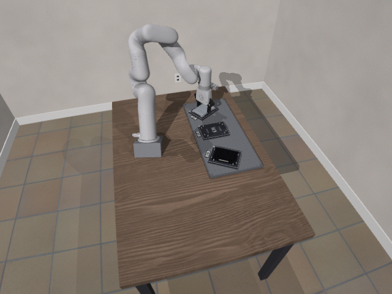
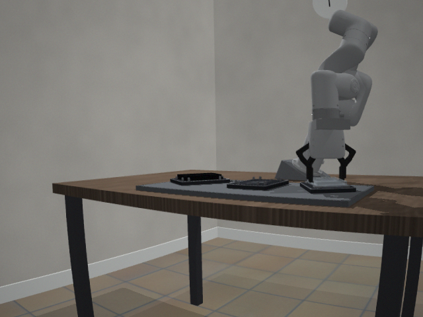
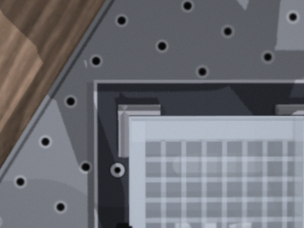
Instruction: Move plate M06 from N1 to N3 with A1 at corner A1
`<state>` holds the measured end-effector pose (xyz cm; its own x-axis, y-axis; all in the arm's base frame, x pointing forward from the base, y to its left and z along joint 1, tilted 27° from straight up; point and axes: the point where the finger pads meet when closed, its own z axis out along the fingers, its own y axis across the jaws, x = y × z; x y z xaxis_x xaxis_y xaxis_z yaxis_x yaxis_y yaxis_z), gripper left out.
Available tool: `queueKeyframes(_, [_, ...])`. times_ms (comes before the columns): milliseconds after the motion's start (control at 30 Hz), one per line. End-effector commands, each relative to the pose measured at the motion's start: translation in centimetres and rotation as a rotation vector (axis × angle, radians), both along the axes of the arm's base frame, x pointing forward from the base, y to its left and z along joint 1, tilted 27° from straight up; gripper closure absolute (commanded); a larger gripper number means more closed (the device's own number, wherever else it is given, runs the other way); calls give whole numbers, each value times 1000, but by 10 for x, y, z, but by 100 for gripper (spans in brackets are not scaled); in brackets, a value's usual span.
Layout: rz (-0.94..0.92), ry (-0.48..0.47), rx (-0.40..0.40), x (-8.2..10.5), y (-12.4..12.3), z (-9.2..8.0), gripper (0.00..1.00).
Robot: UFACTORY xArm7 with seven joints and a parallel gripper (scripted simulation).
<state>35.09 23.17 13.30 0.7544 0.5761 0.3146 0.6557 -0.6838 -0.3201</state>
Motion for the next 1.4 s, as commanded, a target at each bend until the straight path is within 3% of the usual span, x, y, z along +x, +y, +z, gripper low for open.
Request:
queueKeyframes(0, [-2,-3,1,1,0,1,100])
queueKeyframes(1367, [-2,-4,2,1,-9,19,100])
